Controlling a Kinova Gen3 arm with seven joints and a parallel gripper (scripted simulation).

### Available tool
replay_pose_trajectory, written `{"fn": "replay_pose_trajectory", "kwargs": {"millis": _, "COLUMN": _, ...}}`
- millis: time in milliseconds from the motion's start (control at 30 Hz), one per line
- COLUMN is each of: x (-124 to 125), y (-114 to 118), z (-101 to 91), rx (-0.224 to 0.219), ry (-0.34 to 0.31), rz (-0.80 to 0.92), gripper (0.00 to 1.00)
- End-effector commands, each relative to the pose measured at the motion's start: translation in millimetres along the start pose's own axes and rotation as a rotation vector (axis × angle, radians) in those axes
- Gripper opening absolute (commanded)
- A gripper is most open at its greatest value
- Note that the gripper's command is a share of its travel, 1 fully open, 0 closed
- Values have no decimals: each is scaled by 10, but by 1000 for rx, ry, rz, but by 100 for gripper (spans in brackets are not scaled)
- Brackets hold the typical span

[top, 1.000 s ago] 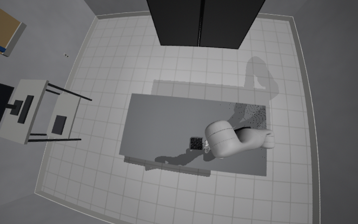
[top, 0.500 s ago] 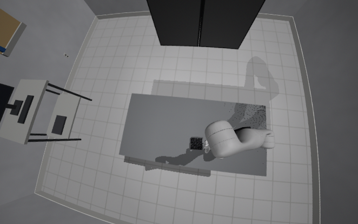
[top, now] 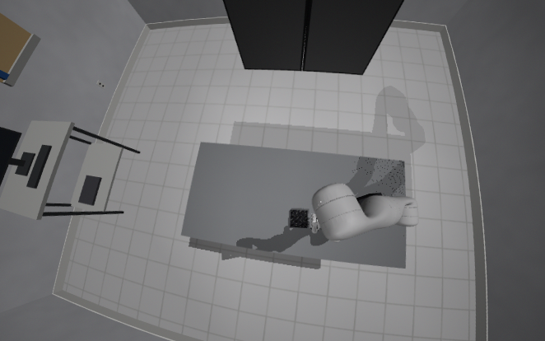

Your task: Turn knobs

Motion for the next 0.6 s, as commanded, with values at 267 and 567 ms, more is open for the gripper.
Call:
{"fn": "replay_pose_trajectory", "kwargs": {"millis": 267, "x": 133, "y": -116, "z": -3, "rx": 22, "ry": 5, "rz": -214, "gripper": 100}}
{"fn": "replay_pose_trajectory", "kwargs": {"millis": 567, "x": 315, "y": -257, "z": -21, "rx": 45, "ry": 14, "rz": -572, "gripper": 100}}
Point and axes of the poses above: the point where the finger pads meet when closed, its own z axis out along the fingers, its own y axis across the jaws, x = y × z, the point moved 6 cm from there along -z, back along the fingers, and after that the axes turned 3 degrees about z, right-handed, at the moved point
